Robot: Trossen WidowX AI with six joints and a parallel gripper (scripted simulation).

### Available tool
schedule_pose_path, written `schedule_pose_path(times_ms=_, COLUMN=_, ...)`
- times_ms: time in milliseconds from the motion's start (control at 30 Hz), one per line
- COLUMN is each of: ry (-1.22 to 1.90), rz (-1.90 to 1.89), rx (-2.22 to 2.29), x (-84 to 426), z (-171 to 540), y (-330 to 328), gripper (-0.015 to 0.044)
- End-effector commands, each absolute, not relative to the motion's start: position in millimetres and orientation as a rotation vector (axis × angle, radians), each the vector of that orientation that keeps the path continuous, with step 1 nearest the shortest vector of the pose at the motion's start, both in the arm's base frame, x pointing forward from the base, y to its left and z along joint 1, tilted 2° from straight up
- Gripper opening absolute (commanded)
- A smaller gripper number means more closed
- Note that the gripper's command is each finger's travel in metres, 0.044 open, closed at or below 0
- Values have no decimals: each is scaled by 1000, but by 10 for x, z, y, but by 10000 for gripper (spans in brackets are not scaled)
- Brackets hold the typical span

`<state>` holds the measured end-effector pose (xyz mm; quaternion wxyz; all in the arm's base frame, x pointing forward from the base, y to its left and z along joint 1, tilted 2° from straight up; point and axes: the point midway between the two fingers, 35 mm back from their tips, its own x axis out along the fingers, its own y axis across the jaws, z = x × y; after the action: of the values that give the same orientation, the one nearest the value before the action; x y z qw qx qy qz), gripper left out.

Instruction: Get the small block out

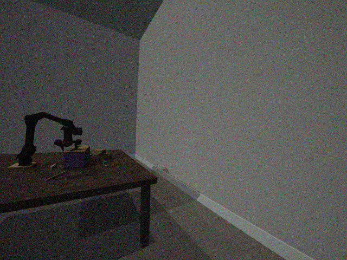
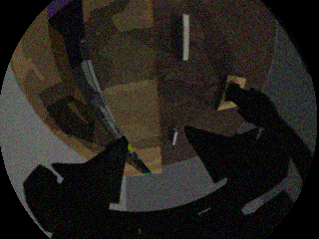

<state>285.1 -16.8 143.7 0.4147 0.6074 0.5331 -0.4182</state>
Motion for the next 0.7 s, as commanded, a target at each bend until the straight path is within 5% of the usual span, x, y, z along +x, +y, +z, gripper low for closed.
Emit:
schedule_pose_path(times_ms=0, ry=1349, rz=-1055, rx=1532, x=2835, z=1339, y=-150, gripper=400)
schedule_pose_path(times_ms=667, ry=1342, rz=-1052, rx=1526, x=2836, z=1176, y=-123, gripper=400)
